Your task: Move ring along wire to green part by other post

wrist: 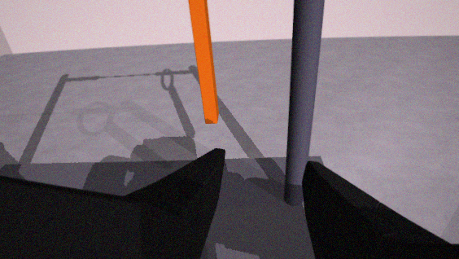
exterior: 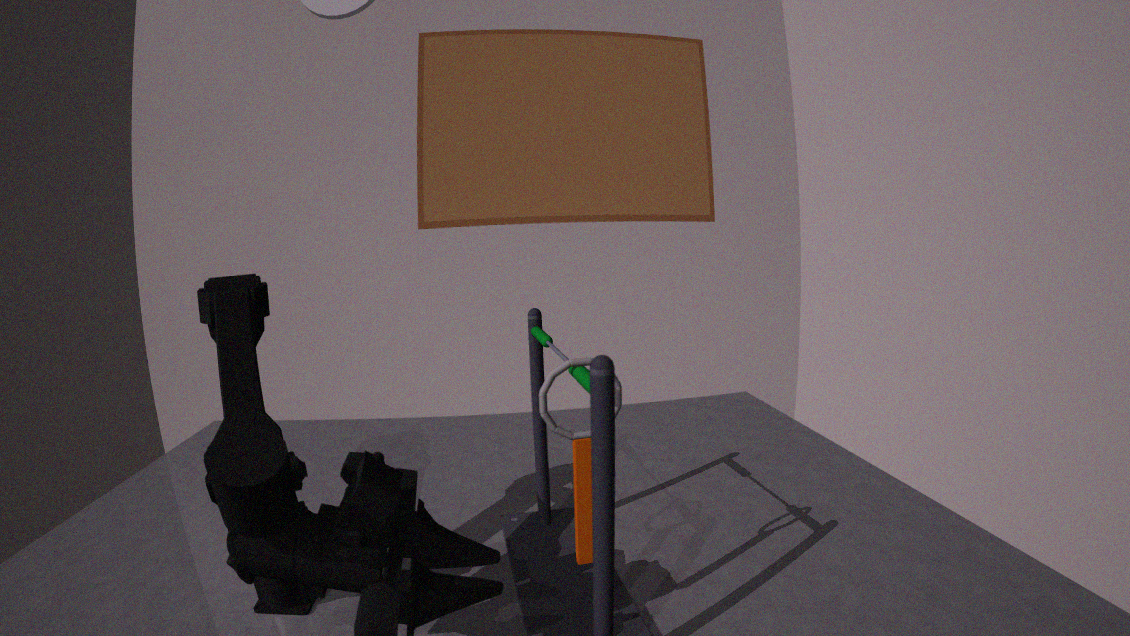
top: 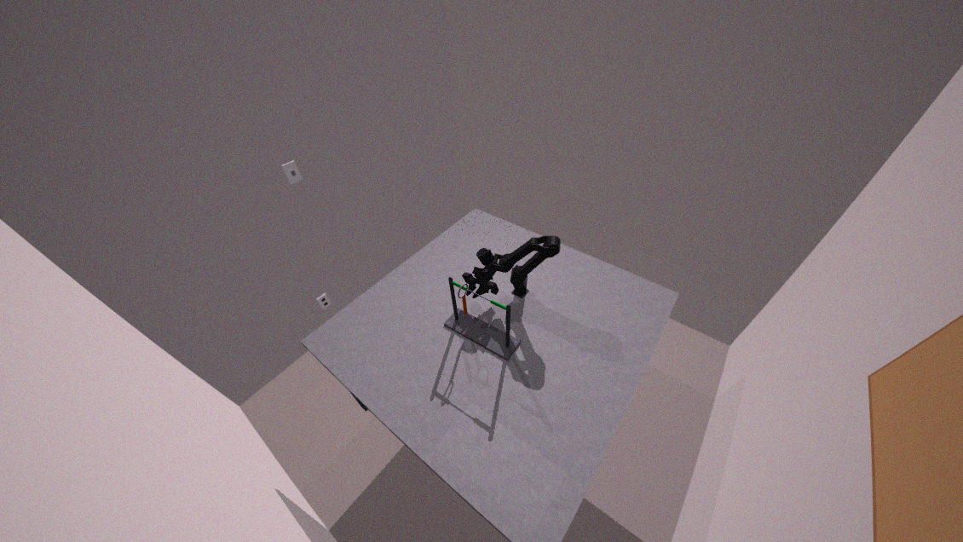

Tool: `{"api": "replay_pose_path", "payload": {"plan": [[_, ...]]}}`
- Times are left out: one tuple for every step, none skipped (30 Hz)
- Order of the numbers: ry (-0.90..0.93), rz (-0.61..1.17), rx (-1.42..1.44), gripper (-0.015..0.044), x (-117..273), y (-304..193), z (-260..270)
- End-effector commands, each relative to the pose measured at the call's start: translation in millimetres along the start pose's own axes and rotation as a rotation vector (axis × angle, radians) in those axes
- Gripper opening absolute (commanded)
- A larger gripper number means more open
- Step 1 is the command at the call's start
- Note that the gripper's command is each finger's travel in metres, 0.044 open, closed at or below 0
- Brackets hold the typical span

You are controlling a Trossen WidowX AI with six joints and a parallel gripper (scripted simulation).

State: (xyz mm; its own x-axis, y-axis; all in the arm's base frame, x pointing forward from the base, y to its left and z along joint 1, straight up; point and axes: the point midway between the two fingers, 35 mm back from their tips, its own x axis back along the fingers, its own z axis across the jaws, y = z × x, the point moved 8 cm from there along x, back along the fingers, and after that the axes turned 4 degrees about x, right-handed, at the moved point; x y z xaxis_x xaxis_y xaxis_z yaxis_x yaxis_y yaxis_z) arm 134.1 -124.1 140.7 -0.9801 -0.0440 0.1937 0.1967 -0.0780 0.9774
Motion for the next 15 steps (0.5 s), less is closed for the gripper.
{"api": "replay_pose_path", "payload": {"plan": [[0.040, 0.004, -0.031, 0.0160, 7.1, -28.1, 13.6], [0.048, 0.004, -0.041, 0.0160, 8.9, -35.1, 17.5], [0.053, 0.003, -0.046, 0.0160, 10.1, -39.2, 20.0], [0.055, 0.003, -0.048, 0.0160, 10.4, -40.6, 20.8], [0.055, 0.003, -0.048, 0.0160, 10.4, -40.6, 20.8], [0.055, 0.004, -0.045, 0.0160, 10.0, -40.2, 20.7], [0.054, 0.006, -0.037, 0.0160, 8.7, -38.9, 20.6], [0.053, 0.010, -0.024, 0.0160, 6.5, -36.7, 20.5], [0.051, 0.013, -0.007, 0.0160, 3.7, -34.0, 20.5], [0.050, 0.015, 0.009, 0.0160, 1.0, -31.1, 20.5], [0.048, 0.017, 0.025, 0.0160, -1.8, -28.1, 20.7], [0.046, 0.017, 0.041, 0.0160, -4.5, -25.1, 21.1], [0.043, 0.016, 0.056, 0.0160, -7.3, -22.0, 21.5], [0.042, 0.014, 0.069, 0.0160, -10.1, -18.8, 22.2], [0.040, 0.012, 0.083, 0.0160, -12.8, -15.6, 22.9]]}}
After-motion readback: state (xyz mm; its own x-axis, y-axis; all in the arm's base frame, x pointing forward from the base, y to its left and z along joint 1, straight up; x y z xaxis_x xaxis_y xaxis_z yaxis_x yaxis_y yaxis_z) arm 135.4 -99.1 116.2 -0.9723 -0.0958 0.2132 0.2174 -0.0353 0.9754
